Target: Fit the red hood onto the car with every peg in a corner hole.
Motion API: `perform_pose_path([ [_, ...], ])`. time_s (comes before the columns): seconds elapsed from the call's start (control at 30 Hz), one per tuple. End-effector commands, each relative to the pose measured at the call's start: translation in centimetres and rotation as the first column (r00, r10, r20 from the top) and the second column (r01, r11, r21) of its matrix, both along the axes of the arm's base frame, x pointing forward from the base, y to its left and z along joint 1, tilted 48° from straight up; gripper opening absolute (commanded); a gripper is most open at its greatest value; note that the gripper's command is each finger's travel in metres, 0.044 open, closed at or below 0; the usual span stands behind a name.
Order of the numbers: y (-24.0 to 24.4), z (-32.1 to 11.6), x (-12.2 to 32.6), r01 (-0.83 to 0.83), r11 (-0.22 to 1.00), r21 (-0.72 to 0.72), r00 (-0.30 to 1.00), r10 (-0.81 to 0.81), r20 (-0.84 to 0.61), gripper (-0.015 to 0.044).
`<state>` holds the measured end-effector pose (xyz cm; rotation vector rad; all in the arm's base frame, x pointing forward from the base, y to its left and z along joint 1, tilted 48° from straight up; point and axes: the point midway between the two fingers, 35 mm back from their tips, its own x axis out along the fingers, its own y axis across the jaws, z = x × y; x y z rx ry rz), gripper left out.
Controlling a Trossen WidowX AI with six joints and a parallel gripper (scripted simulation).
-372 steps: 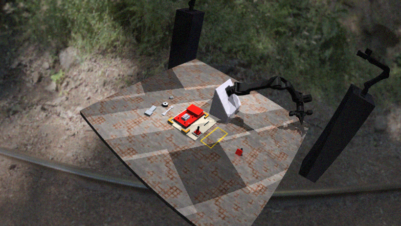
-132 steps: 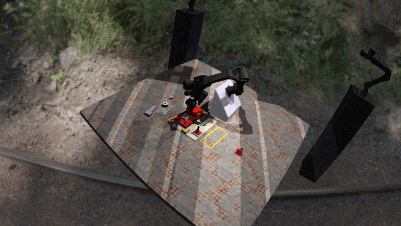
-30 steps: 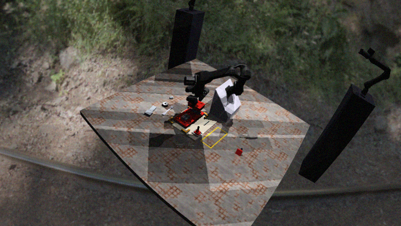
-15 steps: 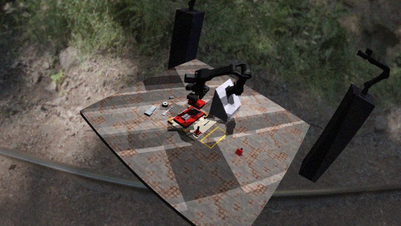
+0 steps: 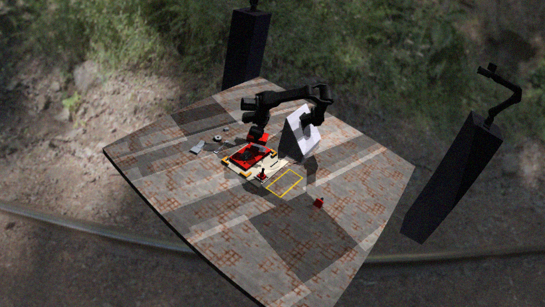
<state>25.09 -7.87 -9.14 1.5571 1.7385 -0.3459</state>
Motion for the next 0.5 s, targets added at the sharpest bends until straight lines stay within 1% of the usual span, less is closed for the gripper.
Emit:
perform_pose_path([
  [0.0,-0.1,-0.1,0.8,-0.070,0.998,-0.001,0.994,0.069,0.079,0.0000],
  [0.23,-0.3,-0.1,1.9,-0.185,0.982,-0.027,0.961,0.186,0.204,0.0000],
  [0.47,-0.5,-0.1,3.1,-0.293,0.954,-0.065,0.899,0.298,0.320,0.0000],
])
